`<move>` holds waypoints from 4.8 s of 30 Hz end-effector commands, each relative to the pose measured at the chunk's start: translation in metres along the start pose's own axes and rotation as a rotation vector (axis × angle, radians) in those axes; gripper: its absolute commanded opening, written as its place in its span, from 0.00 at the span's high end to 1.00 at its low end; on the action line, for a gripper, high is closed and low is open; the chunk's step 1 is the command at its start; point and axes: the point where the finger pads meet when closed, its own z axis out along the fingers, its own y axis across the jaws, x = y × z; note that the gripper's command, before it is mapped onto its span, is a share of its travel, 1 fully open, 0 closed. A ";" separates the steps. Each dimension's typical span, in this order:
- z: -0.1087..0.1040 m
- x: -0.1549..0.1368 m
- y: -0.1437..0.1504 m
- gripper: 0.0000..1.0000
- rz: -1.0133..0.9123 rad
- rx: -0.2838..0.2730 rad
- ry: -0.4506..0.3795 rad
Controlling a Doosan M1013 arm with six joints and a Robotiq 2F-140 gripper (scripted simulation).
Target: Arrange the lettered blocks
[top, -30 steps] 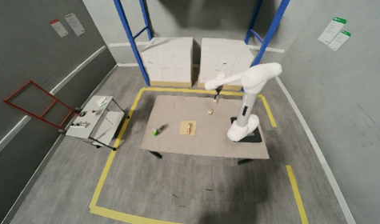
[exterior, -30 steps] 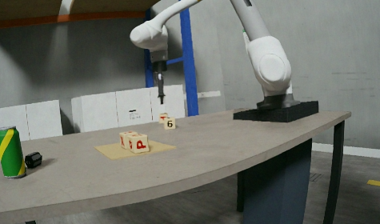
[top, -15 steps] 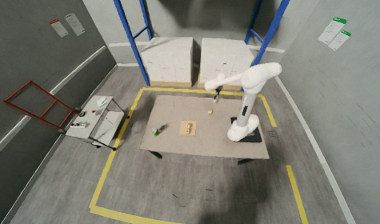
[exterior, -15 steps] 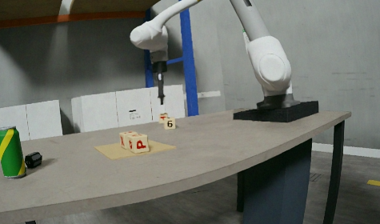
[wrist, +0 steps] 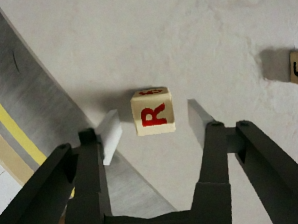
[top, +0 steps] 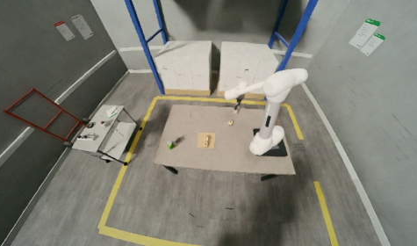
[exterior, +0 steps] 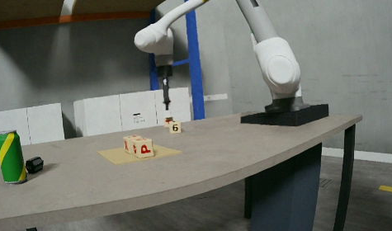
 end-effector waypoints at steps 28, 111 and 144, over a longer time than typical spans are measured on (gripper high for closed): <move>0.042 -0.001 0.000 0.45 0.000 0.000 -0.001; -0.058 0.000 0.000 0.67 0.000 0.000 -0.001; -0.060 -0.122 0.234 0.67 -1.061 -0.008 0.000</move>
